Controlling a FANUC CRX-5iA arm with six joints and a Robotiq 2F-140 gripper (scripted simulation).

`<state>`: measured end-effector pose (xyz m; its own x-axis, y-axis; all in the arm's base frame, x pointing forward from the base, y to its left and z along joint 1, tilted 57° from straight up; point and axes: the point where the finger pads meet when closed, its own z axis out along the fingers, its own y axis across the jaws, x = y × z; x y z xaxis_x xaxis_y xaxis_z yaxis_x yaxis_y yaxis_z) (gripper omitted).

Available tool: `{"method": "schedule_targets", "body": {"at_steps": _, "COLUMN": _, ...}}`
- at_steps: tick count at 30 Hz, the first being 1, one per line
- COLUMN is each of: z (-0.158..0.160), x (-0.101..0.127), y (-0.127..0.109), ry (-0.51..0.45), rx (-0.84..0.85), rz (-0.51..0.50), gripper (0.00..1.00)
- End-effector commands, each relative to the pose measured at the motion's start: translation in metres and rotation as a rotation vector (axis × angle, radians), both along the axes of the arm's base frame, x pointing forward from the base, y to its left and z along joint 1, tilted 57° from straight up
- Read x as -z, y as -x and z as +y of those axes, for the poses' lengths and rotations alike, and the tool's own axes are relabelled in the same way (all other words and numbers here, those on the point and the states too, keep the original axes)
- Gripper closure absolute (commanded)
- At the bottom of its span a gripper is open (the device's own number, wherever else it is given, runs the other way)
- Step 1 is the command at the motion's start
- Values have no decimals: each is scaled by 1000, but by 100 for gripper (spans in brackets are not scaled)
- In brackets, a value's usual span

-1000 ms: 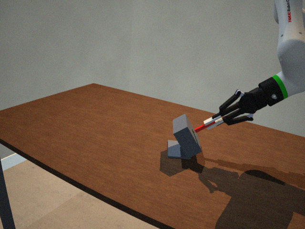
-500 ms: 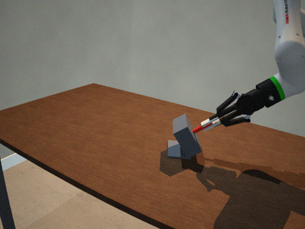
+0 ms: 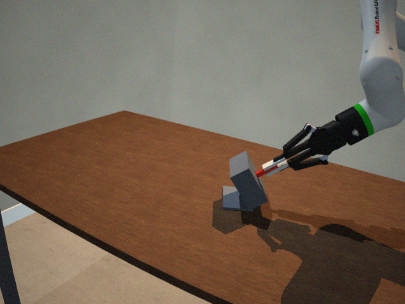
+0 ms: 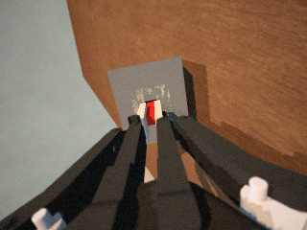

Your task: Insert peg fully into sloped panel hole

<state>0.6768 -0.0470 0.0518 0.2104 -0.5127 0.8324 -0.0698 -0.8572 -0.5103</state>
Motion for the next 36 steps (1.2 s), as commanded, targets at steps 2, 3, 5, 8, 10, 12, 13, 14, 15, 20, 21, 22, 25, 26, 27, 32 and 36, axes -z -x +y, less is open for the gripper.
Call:
{"method": "schedule_targets", "body": {"at_steps": 2, "z": 0, "x": 1, "y": -4, "ry": 0, "rx": 0, "rz": 0, "gripper": 100}}
{"method": "schedule_targets", "body": {"at_steps": 3, "z": 0, "x": 1, "y": -5, "ry": 0, "rx": 0, "rz": 0, "gripper": 100}}
{"method": "schedule_targets", "body": {"at_steps": 5, "z": 1, "x": 2, "y": -7, "ry": 0, "rx": 0, "rz": 0, "gripper": 100}}
{"method": "schedule_targets", "body": {"at_steps": 8, "z": 1, "x": 2, "y": -8, "ry": 0, "rx": 0, "rz": 0, "gripper": 100}}
{"method": "schedule_targets", "body": {"at_steps": 10, "z": 1, "x": 2, "y": -7, "ry": 0, "rx": 0, "rz": 0, "gripper": 100}}
{"method": "schedule_targets", "body": {"at_steps": 12, "z": 1, "x": 2, "y": -7, "ry": 0, "rx": 0, "rz": 0, "gripper": 100}}
{"method": "schedule_targets", "body": {"at_steps": 13, "z": 1, "x": 2, "y": -7, "ry": 0, "rx": 0, "rz": 0, "gripper": 100}}
{"method": "schedule_targets", "body": {"at_steps": 14, "z": 1, "x": 2, "y": -7, "ry": 0, "rx": 0, "rz": 0, "gripper": 100}}
{"method": "schedule_targets", "body": {"at_steps": 15, "z": 1, "x": 2, "y": -7, "ry": 0, "rx": 0, "rz": 0, "gripper": 100}}
{"method": "schedule_targets", "body": {"at_steps": 20, "z": 1, "x": 2, "y": -7, "ry": 0, "rx": 0, "rz": 0, "gripper": 95}}
{"method": "schedule_targets", "body": {"at_steps": 21, "z": 1, "x": 2, "y": -7, "ry": 0, "rx": 0, "rz": 0, "gripper": 93}}
{"method": "schedule_targets", "body": {"at_steps": 22, "z": 1, "x": 2, "y": -7, "ry": 0, "rx": 0, "rz": 0, "gripper": 91}}
{"method": "schedule_targets", "body": {"at_steps": 25, "z": 1, "x": 2, "y": -7, "ry": 0, "rx": 0, "rz": 0, "gripper": 89}}
{"method": "schedule_targets", "body": {"at_steps": 26, "z": 1, "x": 2, "y": -7, "ry": 0, "rx": 0, "rz": 0, "gripper": 88}}
{"method": "schedule_targets", "body": {"at_steps": 27, "z": 1, "x": 2, "y": -7, "ry": 0, "rx": 0, "rz": 0, "gripper": 86}}
{"method": "schedule_targets", "body": {"at_steps": 32, "z": 1, "x": 2, "y": -7, "ry": 0, "rx": 0, "rz": 0, "gripper": 77}}
{"method": "schedule_targets", "body": {"at_steps": 36, "z": 1, "x": 2, "y": -7, "ry": 0, "rx": 0, "rz": 0, "gripper": 70}}
